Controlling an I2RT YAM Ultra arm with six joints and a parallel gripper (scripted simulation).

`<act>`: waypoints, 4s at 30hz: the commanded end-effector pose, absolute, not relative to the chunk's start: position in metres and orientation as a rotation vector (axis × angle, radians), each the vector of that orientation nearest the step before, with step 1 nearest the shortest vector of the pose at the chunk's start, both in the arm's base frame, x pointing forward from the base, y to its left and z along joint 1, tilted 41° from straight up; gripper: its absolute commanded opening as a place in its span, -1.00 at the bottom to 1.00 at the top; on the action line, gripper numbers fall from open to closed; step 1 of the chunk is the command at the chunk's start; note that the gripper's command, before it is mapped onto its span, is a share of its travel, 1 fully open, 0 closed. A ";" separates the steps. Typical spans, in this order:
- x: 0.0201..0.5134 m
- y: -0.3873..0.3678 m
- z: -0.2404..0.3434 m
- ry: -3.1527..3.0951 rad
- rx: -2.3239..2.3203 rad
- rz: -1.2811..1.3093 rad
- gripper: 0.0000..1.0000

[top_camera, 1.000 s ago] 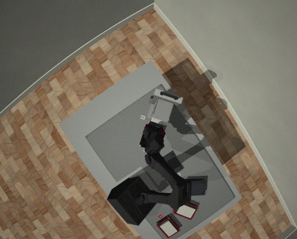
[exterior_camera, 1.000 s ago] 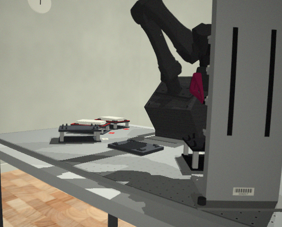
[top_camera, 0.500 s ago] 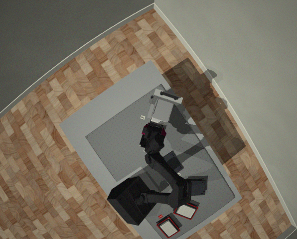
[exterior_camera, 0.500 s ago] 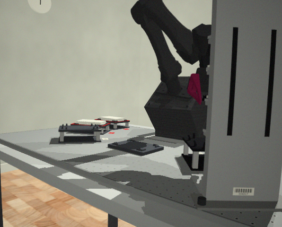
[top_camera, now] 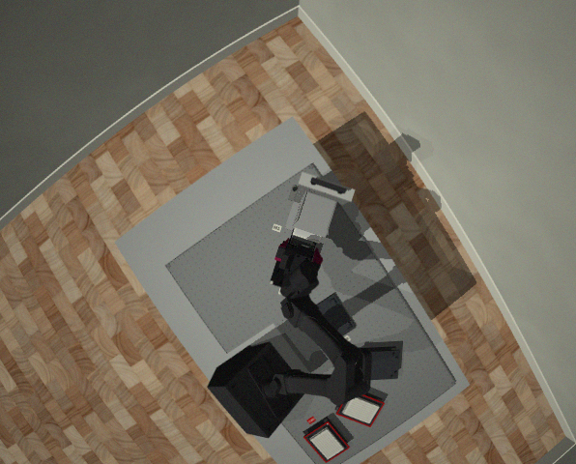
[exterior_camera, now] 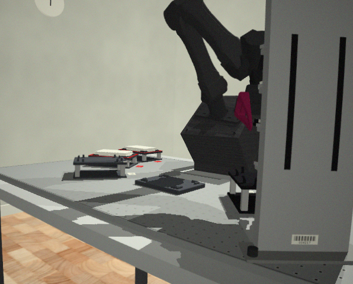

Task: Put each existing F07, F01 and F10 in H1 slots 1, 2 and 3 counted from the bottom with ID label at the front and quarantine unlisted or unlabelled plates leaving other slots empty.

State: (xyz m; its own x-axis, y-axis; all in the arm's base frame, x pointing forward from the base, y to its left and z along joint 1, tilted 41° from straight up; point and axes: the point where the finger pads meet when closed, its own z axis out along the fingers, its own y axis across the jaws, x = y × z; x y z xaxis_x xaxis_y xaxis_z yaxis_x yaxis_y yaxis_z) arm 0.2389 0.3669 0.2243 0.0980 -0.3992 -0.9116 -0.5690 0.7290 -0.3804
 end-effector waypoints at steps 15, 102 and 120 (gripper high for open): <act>0.238 0.368 0.228 1.513 -0.819 0.159 1.00; 0.188 0.308 0.186 1.515 -0.820 0.157 -1.00; 0.192 0.313 0.191 1.515 -0.820 0.158 -1.00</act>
State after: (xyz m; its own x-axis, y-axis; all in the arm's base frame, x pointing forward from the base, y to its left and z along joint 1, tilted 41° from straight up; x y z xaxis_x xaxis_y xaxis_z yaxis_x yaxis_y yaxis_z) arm 0.1933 0.3106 0.1865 0.0968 -0.4010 -0.9109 -0.5657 0.7309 -0.3819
